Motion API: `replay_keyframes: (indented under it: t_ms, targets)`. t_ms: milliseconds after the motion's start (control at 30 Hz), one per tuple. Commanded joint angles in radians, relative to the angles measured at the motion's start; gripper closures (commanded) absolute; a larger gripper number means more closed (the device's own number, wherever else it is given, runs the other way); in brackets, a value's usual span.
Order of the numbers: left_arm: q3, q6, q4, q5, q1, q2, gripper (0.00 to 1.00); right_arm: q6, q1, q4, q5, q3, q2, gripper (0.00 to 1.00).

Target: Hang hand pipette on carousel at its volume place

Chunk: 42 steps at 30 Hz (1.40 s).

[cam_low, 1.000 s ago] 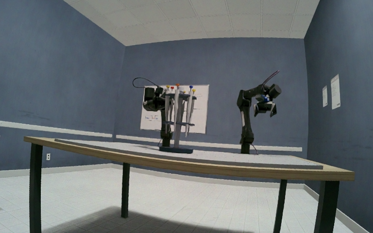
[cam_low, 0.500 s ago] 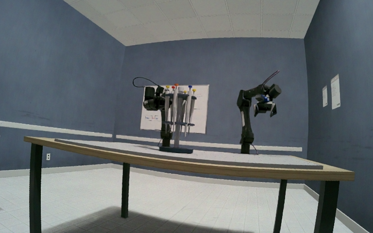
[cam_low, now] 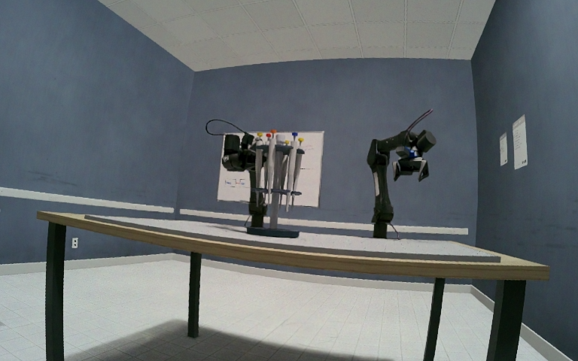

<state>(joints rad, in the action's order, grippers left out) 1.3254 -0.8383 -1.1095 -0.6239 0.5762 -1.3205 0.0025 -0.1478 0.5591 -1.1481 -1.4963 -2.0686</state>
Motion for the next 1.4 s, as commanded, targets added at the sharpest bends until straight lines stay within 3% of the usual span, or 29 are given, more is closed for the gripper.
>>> replay_keyframes:
  t_ms: [0, 533, 633, 767, 1367]
  targets:
    - [0.014, -0.009, 0.013, -0.020, 0.006, 0.005, 0.00, -0.007, -0.013, -0.008, -0.025, -0.034, 0.031, 0.88]
    - [0.014, -0.009, 0.013, -0.020, 0.006, 0.005, 0.00, -0.007, -0.013, -0.008, -0.025, -0.034, 0.031, 0.88]
    - [0.014, -0.009, 0.013, -0.020, 0.006, 0.005, 0.00, -0.002, 0.010, -0.012, -0.063, -0.064, -0.025, 0.88]
    - [0.014, -0.009, 0.013, -0.020, 0.006, 0.005, 0.00, 0.015, 0.029, -0.032, -0.216, -0.191, -0.112, 0.88]
    - [0.014, -0.009, 0.013, -0.020, 0.006, 0.005, 0.00, -0.002, 0.008, -0.067, -0.230, -0.218, -0.087, 0.88]
